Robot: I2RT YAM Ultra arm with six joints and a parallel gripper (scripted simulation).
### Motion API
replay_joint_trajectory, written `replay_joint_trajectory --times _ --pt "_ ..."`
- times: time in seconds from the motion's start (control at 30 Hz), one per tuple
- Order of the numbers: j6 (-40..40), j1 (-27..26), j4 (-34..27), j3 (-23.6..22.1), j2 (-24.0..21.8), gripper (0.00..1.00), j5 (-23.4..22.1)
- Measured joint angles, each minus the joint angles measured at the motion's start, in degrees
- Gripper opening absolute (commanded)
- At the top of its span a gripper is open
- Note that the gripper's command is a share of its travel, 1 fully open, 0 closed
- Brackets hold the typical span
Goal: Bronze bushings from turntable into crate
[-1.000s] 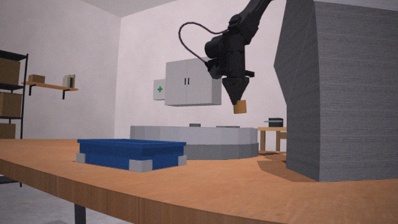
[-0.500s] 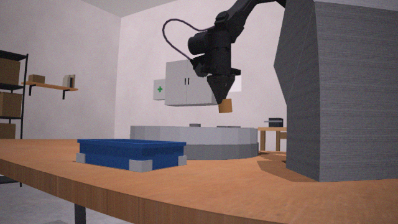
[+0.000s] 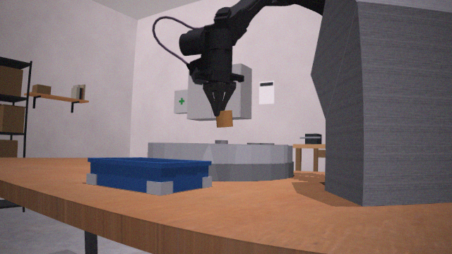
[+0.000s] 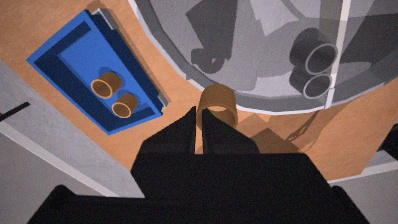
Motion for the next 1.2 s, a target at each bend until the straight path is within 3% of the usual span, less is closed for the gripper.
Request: replay_joint_trajectory --times 0.3,0.43,0.83,1.2 --pt "7.43 5.9 -5.9 14.21 12.11 0.0 0.98" --pt "9.7 6.97 -9.01 18.38 15.1 0.0 1.31" --pt "15.74 10.97 -18.45 37.73 28.28 0.0 1.86" --pt "18.88 12.31 -25.9 50.71 36.15 0.0 2.03"
